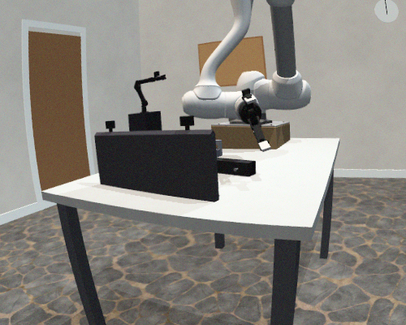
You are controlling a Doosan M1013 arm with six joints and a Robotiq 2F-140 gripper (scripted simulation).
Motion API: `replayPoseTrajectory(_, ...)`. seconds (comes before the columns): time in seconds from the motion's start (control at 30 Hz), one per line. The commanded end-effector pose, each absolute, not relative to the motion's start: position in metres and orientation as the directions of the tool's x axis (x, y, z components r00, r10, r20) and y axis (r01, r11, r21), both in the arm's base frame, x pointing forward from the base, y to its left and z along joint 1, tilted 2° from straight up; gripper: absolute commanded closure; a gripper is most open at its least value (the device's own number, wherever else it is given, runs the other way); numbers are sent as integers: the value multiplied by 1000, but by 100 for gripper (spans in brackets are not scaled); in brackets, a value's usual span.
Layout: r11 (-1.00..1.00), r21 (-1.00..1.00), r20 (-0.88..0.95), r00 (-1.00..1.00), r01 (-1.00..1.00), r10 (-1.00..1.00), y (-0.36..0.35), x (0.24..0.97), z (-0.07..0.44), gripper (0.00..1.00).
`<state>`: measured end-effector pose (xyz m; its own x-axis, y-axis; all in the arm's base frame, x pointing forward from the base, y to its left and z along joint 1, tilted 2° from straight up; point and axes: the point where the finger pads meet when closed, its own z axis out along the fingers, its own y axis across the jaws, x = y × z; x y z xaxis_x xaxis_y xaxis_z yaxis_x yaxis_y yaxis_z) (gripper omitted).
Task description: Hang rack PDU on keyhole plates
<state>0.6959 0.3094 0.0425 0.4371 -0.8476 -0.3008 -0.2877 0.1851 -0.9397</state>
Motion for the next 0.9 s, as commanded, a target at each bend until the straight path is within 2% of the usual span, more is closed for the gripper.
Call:
replayPoseTrajectory(0.0, 185, -940, -301, 437, -288, -848, 309, 696, 43, 0)
replayPoseTrajectory(0.63, 183, -940, -300, 442, -287, -846, 311, 696, 44, 0)
replayPoseTrajectory(0.87, 124, -959, -254, 575, -256, -778, 348, 690, 69, 0)
